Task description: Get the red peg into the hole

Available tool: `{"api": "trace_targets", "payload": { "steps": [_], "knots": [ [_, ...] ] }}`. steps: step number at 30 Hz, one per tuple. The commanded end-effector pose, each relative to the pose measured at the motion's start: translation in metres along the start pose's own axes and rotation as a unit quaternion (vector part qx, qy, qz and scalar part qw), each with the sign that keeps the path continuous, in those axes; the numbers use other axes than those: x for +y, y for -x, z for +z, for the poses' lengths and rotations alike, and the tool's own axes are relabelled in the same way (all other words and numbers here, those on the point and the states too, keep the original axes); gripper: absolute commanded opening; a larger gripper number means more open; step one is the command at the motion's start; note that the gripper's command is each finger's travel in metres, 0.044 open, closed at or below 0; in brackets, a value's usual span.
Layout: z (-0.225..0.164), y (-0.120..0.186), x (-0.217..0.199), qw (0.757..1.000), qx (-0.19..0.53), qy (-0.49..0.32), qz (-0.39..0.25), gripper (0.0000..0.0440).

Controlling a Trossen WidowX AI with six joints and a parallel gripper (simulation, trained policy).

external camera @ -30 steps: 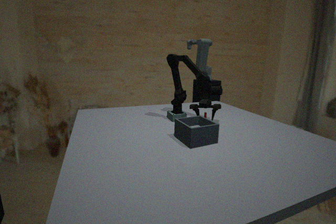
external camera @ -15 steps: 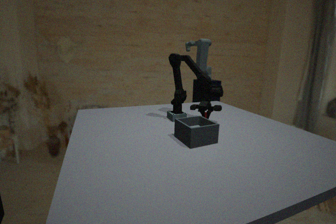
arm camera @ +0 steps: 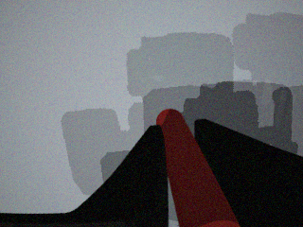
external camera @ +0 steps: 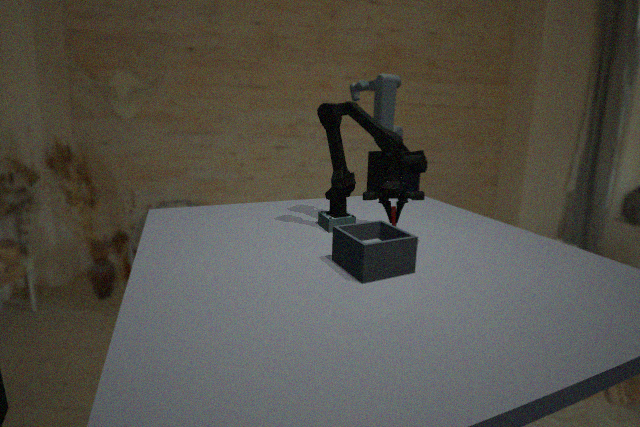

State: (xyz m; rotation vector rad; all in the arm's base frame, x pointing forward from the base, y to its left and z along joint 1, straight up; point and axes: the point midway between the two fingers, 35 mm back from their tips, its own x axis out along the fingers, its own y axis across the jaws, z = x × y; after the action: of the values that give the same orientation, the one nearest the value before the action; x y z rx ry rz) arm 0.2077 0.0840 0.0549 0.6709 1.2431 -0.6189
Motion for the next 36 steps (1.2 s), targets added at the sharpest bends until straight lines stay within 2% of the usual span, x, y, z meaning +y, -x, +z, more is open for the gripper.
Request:
{"api": "trace_targets", "payload": {
  "steps": [1, 16, 36],
  "knots": [
    [0.014, 0.014, 0.005, 1.000, -0.021, 0.010, 0.009, 0.0000],
    [0.079, 0.060, 0.018, 0.996, -0.082, 0.007, 0.017, 0.0000],
    [0.155, 0.051, -0.001, 0.993, -0.104, -0.060, -0.006, 0.0000]
  ]
}}
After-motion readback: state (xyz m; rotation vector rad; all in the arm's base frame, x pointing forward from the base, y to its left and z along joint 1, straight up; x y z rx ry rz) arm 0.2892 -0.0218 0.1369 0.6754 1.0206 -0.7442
